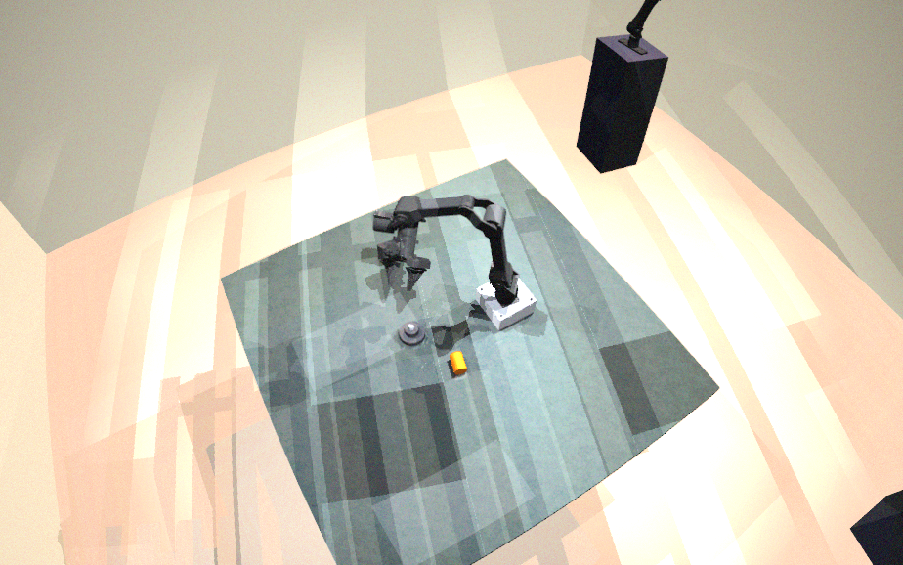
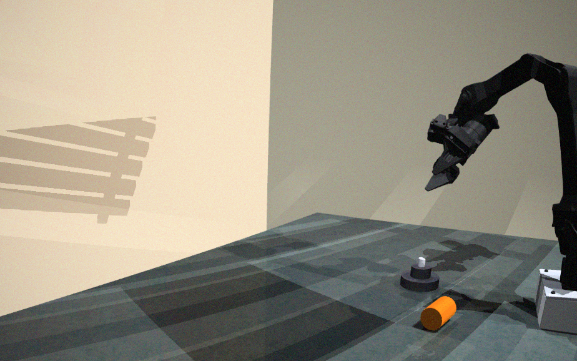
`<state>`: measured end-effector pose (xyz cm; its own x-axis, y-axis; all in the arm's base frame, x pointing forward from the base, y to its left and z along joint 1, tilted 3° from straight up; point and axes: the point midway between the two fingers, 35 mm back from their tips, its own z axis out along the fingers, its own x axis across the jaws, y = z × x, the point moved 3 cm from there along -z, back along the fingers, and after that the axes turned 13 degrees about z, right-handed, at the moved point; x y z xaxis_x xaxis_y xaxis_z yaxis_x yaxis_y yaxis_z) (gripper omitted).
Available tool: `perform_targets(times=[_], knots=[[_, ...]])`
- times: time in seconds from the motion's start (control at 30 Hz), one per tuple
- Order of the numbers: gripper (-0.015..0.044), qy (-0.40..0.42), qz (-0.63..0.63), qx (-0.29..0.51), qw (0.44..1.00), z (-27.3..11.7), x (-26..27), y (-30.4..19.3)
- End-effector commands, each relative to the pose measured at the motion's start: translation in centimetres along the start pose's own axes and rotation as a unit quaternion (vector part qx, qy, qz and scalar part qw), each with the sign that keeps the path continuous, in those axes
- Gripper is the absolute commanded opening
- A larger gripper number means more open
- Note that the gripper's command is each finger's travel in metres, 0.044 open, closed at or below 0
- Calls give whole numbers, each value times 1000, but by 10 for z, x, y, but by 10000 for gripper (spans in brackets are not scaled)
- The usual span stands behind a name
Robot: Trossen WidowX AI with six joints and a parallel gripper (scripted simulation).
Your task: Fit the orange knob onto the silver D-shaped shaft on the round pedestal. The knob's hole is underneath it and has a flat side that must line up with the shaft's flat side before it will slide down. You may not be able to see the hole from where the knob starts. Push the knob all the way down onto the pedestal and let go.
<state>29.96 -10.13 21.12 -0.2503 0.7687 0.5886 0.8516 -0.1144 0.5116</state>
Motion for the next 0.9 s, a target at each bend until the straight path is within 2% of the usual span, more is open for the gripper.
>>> perform_targets(times=[0.0,0.2,0.43,0.7,0.87], knots=[[440,-16,-68,104,992,51,25,-15],[440,-40,-183,224,956,110,61,-43],[440,-76,-328,326,884,162,104,-86],[440,-123,-487,379,777,200,150,-143],[440,-127,-500,381,767,201,151,-147]])
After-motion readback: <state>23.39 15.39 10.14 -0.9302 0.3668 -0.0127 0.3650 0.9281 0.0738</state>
